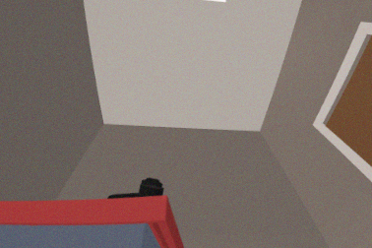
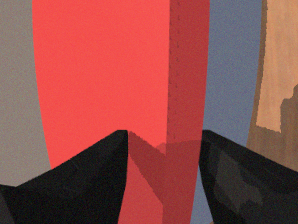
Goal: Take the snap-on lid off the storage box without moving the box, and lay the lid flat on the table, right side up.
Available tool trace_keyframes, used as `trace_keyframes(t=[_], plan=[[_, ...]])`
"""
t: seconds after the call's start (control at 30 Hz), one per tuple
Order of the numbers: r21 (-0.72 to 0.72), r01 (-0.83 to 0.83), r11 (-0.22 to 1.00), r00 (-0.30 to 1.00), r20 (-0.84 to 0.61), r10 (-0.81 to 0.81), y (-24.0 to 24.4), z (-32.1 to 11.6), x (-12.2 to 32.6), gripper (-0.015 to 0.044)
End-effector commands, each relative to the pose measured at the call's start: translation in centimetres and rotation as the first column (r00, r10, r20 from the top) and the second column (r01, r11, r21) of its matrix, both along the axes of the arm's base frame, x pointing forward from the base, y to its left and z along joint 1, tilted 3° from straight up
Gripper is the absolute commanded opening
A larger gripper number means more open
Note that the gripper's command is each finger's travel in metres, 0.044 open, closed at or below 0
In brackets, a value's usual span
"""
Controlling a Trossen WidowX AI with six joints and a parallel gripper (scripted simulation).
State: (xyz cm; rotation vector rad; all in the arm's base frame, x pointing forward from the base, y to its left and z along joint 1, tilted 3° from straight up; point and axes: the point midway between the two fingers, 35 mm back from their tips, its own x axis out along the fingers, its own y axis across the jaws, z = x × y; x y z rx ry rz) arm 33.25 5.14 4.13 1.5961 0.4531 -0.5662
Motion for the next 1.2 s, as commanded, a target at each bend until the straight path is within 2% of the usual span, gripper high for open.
trace_keyframes(t=[0.0, 1.17], plan=[[0.000, 0.000, 1.000, 1.000, 0.001, 0.000, -0.02, 0.19, -0.02, 0.0000], [0.000, 0.000, 1.000, 1.000, 0.002, 0.000, -0.02, 0.91, -0.06, 0.0000]])
